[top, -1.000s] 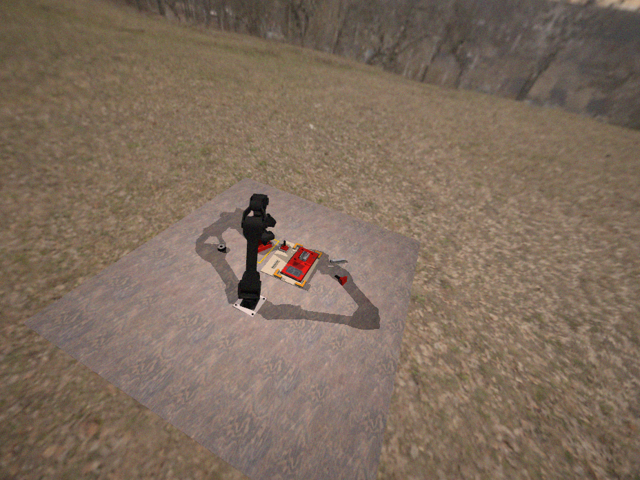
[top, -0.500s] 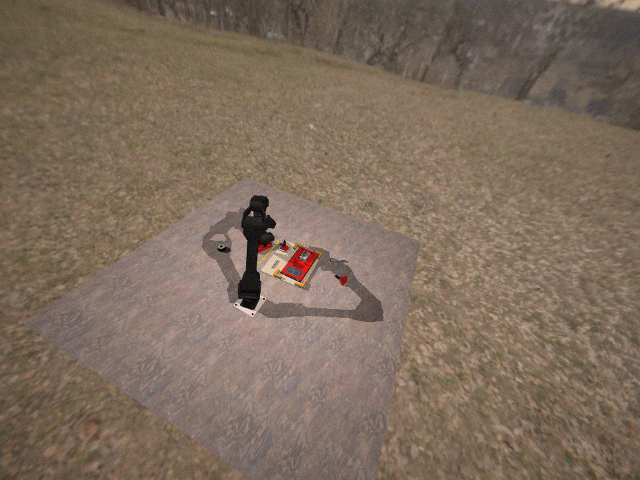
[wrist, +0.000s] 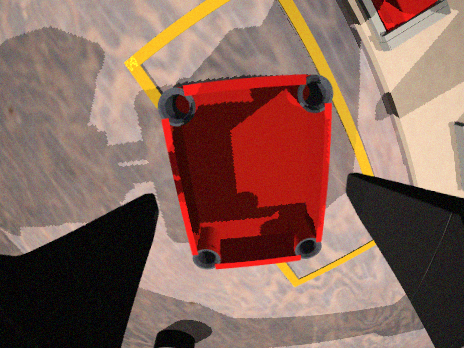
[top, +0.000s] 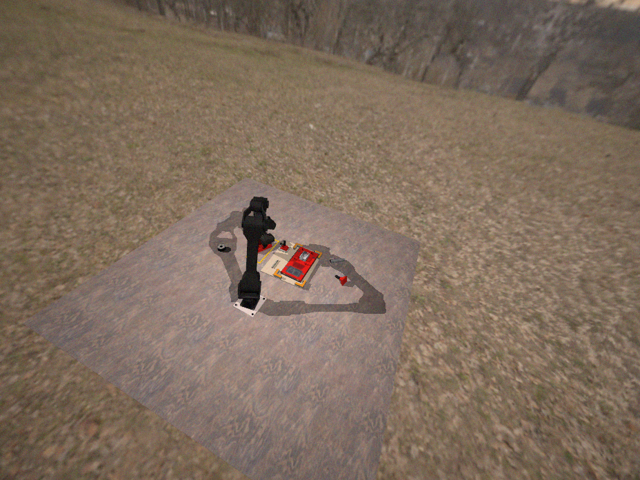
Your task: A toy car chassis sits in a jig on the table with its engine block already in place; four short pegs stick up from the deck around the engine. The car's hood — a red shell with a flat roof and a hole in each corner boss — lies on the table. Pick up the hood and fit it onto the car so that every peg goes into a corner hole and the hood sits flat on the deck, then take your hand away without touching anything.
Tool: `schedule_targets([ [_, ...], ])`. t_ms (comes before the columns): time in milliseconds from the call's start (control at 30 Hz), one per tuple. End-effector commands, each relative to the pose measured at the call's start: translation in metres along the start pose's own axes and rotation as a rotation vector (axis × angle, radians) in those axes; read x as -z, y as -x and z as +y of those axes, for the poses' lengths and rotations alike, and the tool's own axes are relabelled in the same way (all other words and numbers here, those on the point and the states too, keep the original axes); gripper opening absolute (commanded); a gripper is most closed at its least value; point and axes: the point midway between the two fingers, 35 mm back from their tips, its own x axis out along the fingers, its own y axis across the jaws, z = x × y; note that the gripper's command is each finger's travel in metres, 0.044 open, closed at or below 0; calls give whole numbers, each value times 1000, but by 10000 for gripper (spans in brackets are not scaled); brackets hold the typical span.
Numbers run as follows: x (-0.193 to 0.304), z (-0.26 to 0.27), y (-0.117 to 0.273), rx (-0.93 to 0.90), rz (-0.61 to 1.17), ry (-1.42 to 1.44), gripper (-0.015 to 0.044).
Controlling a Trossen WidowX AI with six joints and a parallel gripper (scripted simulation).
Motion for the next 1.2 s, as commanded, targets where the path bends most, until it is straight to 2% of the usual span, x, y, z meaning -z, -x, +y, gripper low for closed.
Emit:
schedule_targets([
  [0,0,0,-3,2,-2,3,440],
  [667,0,-1,-12,2,-2,3,440],
  [800,0,0,-10,0,0,0,335],
  [1100,0,0,-10,0,0,0,275],
  [1167,0,0,-10,1,1,0,222],
])
